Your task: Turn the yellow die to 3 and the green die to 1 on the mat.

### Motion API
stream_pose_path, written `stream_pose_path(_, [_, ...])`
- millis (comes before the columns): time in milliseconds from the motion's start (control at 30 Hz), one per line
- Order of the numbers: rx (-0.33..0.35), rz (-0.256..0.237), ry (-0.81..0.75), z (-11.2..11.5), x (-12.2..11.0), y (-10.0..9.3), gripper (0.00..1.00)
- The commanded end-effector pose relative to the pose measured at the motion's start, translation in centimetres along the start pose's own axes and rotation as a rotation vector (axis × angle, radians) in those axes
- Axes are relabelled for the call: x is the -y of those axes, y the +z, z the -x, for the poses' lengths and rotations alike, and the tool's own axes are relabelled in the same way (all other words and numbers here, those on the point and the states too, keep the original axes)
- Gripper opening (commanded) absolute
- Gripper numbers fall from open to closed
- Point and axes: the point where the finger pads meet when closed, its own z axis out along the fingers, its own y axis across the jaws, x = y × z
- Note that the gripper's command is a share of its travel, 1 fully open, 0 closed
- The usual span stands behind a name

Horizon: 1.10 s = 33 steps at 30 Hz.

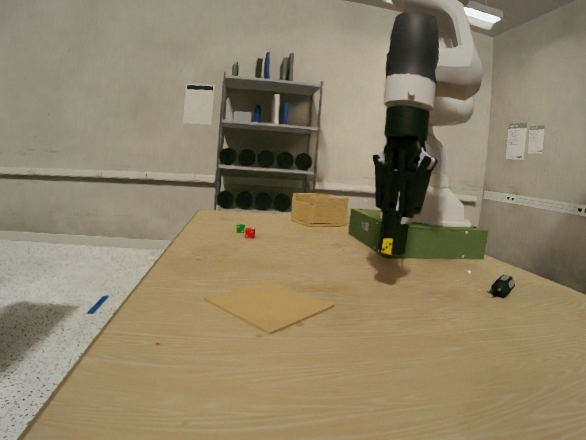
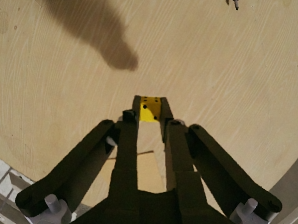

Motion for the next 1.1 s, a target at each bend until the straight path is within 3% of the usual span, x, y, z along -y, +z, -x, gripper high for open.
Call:
stream_pose_path(0, [-0.046, -0.006, -0.048, -1.0, 0.9, -1.5, 0.21])
stream_pose_path(167, [-0.046, -0.006, -0.048, -1.0, 0.9, -3.0, 0.21])
stream_pose_path(533, [-0.046, -0.006, -0.049, -1.0, 0.9, -3.1, 0.21])
stream_pose_path(667, [-0.047, -0.002, -0.208, -1.0, 0.8, -2.9, 0.21])
stream_pose_path(1067, [-0.047, 0.002, -0.382, -1.0, 0.7, -2.8, 0.21])
